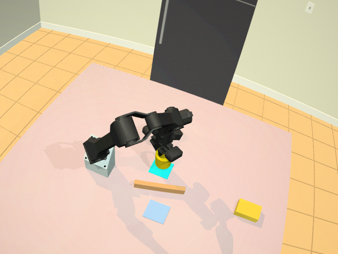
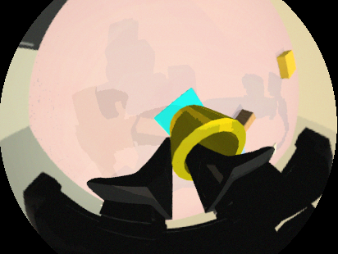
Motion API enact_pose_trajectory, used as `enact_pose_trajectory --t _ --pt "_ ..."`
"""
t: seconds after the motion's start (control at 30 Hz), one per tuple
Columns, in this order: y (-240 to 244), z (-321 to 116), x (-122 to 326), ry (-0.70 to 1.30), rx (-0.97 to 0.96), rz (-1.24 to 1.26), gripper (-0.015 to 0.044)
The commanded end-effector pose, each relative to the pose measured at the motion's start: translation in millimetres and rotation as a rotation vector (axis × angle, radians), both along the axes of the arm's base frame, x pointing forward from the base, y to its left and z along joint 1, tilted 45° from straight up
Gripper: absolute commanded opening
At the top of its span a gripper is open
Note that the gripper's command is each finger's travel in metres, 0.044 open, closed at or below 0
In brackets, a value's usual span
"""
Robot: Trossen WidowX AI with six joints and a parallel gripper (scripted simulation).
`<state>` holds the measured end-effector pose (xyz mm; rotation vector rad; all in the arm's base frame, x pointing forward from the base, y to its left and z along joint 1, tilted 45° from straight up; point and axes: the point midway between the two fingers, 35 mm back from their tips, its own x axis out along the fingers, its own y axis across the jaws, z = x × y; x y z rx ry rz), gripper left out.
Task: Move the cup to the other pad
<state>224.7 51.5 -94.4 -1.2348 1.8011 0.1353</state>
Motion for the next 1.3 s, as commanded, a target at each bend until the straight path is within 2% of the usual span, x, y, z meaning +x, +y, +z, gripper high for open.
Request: enact_pose_trajectory --t 0.0,0.87,1.07,1.27 --pt "-7 -5 -2 0.007 -0.008 0.007 0.0" --pt "-16 -16 -3 0.002 -0.003 -0.001 0.0" --pt "-16 -16 -3 0.002 -0.003 -0.001 0.0147" --pt "-16 -16 -3 0.002 -0.003 -0.001 0.0147"
